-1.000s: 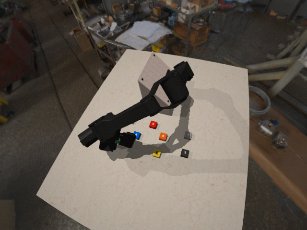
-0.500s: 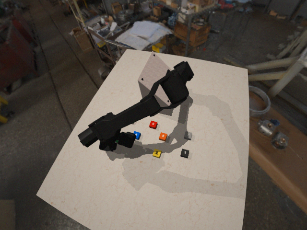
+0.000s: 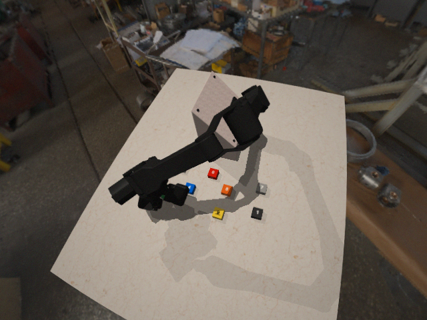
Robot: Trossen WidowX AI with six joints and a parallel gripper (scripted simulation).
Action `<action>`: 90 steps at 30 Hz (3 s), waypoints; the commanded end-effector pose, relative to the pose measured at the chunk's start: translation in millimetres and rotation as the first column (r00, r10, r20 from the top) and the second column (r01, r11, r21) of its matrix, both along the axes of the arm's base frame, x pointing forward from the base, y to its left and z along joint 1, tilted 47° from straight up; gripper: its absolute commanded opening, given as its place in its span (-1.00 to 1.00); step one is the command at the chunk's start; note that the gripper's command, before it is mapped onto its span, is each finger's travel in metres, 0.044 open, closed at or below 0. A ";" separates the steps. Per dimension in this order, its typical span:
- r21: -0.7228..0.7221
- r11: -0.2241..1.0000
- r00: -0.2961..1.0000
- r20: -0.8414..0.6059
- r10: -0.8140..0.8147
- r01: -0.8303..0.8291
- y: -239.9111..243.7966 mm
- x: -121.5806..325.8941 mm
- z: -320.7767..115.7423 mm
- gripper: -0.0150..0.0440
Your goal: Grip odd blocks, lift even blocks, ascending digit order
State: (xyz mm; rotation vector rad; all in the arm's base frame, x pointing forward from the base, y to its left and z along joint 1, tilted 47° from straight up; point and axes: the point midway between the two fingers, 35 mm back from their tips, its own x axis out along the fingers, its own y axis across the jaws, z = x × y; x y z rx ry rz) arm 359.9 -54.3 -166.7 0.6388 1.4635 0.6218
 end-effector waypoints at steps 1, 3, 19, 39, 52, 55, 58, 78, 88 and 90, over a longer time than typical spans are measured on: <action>0.002 1.000 1.000 -0.003 -0.003 0.003 -1.4 -0.3 1.5 -0.08; 0.002 1.000 1.000 -0.003 -0.003 0.003 -4.2 -0.3 4.1 -0.08; 0.002 1.000 1.000 -0.003 -0.003 0.003 -10.4 -0.5 10.0 -0.08; 0.003 1.000 1.000 -0.003 -0.003 0.003 0.6 -0.3 -0.3 -0.08; 0.003 1.000 1.000 -0.003 -0.003 0.003 0.6 -0.3 -0.3 0.86; 0.002 1.000 1.000 -0.003 -0.003 0.003 -1.5 -0.2 1.6 0.86; 0.001 1.000 1.000 -0.003 -0.003 0.003 -23.9 -0.7 22.5 0.86; -0.002 1.000 1.000 -0.004 -0.003 0.003 -85.2 -2.3 80.3 -0.08; -0.014 1.000 0.999 -0.035 0.004 -0.005 -41.9 0.3 131.8 -0.08; -0.019 1.000 0.999 -0.038 0.003 -0.004 -22.9 -1.3 155.3 -0.08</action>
